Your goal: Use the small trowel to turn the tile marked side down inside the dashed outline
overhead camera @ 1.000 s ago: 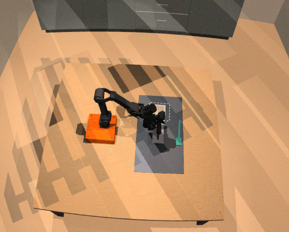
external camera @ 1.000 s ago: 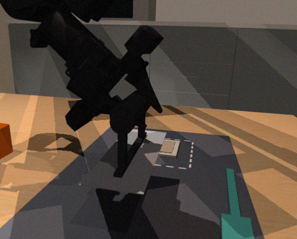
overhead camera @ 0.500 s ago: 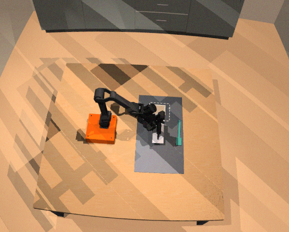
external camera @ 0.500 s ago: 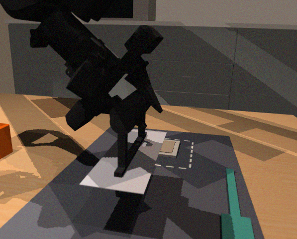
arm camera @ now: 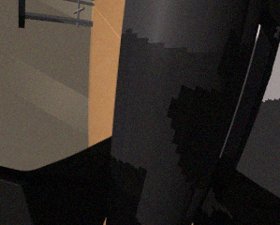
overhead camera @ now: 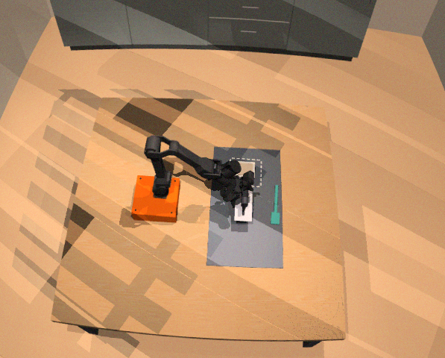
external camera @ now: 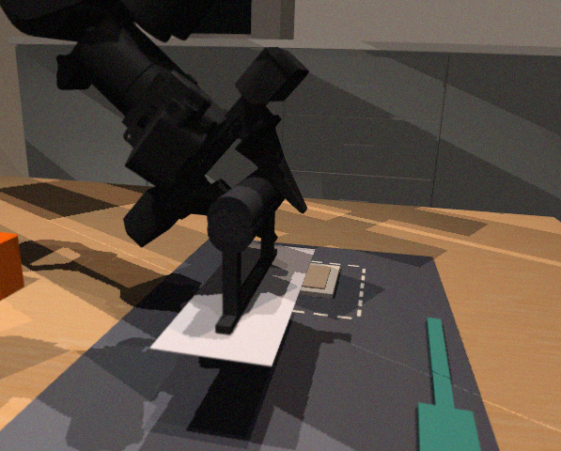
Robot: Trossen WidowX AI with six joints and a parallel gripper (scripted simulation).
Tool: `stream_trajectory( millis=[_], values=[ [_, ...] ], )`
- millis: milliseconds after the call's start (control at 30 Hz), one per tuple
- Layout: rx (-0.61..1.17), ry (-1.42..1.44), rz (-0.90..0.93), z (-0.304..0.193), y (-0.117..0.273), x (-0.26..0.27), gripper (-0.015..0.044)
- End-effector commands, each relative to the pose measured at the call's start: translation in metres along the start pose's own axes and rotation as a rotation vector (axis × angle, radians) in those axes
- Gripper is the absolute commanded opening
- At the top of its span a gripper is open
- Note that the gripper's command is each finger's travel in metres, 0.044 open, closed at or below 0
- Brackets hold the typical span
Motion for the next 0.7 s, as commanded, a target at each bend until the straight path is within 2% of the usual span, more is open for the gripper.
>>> stream_trajectory(
  millis=[0, 367, 667],
  values=[
    [0.005, 0.006, 0.017, 0.000, 0.001, 0.006, 0.0000],
    [-0.012, -0.017, -0.012, 0.002, -0.002, 0.000, 0.0000],
    [-0.189, -0.243, -0.106, 0.034, -0.021, 0.004, 0.0000]
  ],
)
Point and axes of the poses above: the point midway between the two fingers, 35 mm back from their tips, its own y axis back along the fingers, its own x axis across the jaws, z = x × y, the point moved 3 cm from there along y, back along the fingers, and after that the axes turned 3 degrees about y, right-handed, at the moved point
